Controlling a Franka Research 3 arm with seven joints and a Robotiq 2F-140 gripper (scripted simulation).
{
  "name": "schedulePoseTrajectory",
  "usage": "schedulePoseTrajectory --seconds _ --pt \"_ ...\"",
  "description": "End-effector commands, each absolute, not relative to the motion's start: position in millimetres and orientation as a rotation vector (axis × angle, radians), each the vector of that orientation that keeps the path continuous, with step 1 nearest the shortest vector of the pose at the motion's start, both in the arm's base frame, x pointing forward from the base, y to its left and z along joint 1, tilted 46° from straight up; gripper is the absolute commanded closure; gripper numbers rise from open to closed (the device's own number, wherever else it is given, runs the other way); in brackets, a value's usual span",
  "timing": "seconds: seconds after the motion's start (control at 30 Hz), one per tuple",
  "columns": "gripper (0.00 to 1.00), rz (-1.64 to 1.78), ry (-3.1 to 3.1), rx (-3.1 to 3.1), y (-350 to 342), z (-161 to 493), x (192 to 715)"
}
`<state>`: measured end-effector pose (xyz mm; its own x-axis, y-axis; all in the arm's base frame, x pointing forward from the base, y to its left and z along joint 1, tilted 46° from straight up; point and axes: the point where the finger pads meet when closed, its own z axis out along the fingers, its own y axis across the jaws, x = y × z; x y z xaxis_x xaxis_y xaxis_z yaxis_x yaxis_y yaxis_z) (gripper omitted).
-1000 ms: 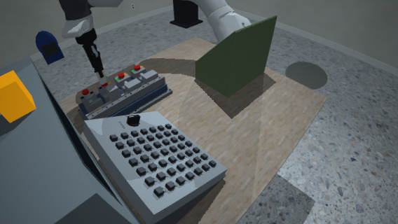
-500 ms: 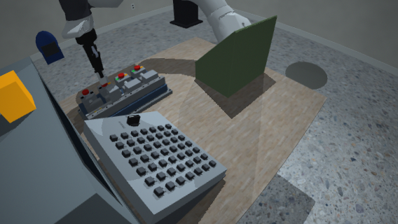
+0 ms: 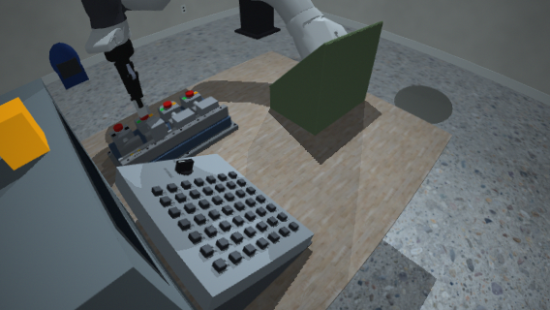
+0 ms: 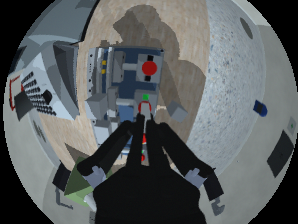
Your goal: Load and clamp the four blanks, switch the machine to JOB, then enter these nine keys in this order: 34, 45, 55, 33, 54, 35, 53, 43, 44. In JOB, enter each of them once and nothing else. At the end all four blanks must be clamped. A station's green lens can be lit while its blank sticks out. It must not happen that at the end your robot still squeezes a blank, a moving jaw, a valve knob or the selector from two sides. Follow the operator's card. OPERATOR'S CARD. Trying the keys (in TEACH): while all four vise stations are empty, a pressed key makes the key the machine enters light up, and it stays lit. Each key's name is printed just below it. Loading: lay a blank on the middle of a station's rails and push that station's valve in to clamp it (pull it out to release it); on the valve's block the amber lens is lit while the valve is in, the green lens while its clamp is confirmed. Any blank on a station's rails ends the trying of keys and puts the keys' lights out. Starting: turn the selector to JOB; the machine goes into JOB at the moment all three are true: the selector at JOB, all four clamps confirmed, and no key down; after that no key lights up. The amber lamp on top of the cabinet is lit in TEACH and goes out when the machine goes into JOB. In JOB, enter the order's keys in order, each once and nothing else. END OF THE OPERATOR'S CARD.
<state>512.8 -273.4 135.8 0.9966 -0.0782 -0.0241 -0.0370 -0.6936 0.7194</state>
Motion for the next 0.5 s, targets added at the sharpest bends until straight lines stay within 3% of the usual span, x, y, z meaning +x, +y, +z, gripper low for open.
schedulePoseTrajectory --seconds 0.0,0.47 --pt "1.00 -0.065 -0.082 2.337 -273.0 136.8 512.5" --pt "1.00 -0.065 -0.082 2.337 -271.1 138.7 512.6"
